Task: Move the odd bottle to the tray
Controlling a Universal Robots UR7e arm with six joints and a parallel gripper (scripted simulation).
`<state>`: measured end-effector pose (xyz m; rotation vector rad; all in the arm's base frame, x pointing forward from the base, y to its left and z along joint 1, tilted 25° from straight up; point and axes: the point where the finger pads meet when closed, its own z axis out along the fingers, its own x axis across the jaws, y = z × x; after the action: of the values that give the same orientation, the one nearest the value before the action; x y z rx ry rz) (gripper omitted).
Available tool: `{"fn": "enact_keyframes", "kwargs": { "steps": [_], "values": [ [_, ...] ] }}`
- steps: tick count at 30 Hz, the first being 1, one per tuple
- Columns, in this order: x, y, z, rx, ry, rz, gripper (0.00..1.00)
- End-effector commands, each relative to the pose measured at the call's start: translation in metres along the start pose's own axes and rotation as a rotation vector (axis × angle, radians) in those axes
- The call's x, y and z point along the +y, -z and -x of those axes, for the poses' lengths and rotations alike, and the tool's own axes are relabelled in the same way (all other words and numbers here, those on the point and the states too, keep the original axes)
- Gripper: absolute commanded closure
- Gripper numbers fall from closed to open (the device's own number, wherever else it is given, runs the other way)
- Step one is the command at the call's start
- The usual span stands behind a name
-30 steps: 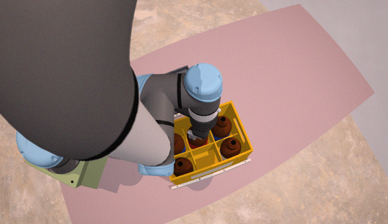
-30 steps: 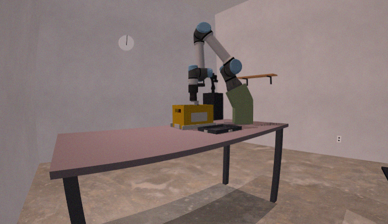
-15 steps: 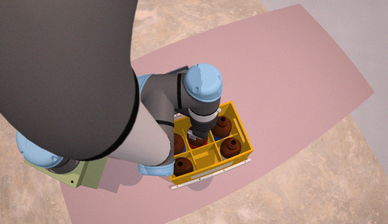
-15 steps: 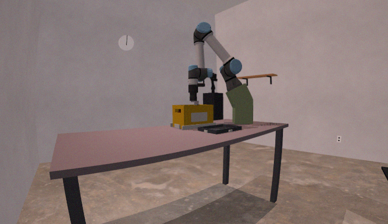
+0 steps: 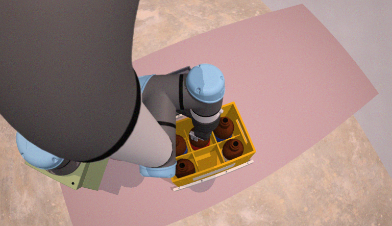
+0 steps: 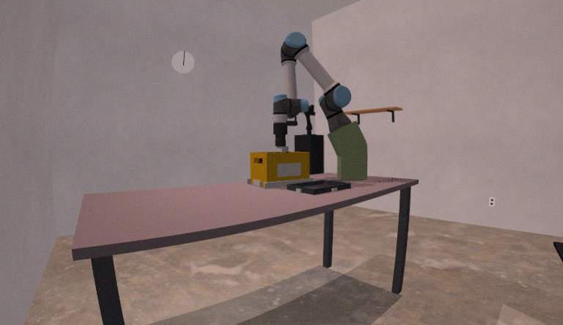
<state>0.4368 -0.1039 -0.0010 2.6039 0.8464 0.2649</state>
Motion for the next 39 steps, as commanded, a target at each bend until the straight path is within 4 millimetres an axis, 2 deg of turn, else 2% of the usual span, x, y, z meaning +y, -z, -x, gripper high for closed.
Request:
{"fn": "enact_keyframes", "kwargs": {
  "steps": [1,4,5,39],
  "values": [
    [0.0032,0.0,-0.0004,0.002,-0.003,0.004,0.0],
    [0.0032,0.0,-0.0004,0.002,-0.003,0.004,0.0],
    [0.0032,0.0,-0.0004,0.002,-0.003,0.004,1.0],
    [0.0031,0.0,-0.0004,0.002,-0.003,0.004,1.0]
  ]
}}
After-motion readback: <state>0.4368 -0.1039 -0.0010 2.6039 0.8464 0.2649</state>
